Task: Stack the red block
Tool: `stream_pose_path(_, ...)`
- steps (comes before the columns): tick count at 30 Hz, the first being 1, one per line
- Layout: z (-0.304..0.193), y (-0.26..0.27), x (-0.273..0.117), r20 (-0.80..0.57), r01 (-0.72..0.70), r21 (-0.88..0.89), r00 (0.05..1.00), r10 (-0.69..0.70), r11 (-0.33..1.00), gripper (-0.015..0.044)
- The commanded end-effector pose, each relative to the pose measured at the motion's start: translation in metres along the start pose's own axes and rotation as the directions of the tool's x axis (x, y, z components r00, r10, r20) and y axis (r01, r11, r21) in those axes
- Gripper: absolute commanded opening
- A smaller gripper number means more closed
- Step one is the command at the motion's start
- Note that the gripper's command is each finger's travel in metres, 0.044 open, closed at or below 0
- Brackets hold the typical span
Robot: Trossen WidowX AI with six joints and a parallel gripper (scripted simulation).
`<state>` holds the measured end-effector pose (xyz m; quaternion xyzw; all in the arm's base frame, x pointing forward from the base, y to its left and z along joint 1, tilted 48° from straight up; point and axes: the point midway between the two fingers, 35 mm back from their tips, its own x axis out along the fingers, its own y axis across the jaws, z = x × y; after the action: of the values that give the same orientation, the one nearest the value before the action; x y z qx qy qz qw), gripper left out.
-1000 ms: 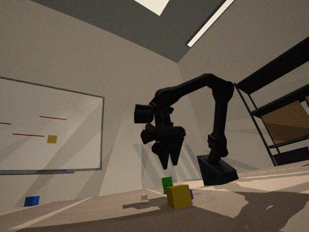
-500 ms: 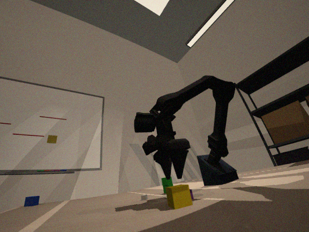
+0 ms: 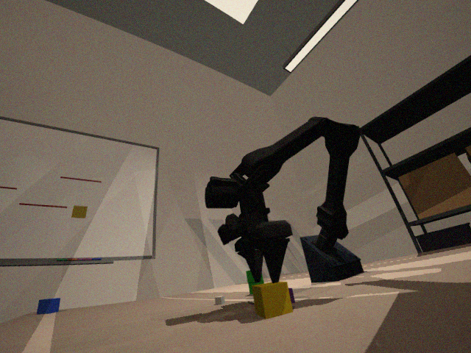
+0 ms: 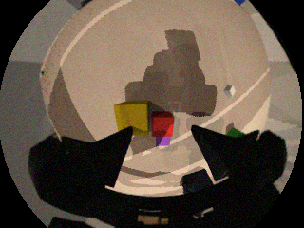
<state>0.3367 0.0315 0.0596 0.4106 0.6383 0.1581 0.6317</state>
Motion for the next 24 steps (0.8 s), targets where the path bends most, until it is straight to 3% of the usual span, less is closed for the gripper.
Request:
stream_pose_path(1,-0.002,0.0,0.011,-0.01,0.003,0.001,1.0,-0.003,1.0,0.044)
stream_pose_path(24,-0.003,0.0,0.036,-0.01,0.001,0.001,1.0,-0.001,1.0,0.044)
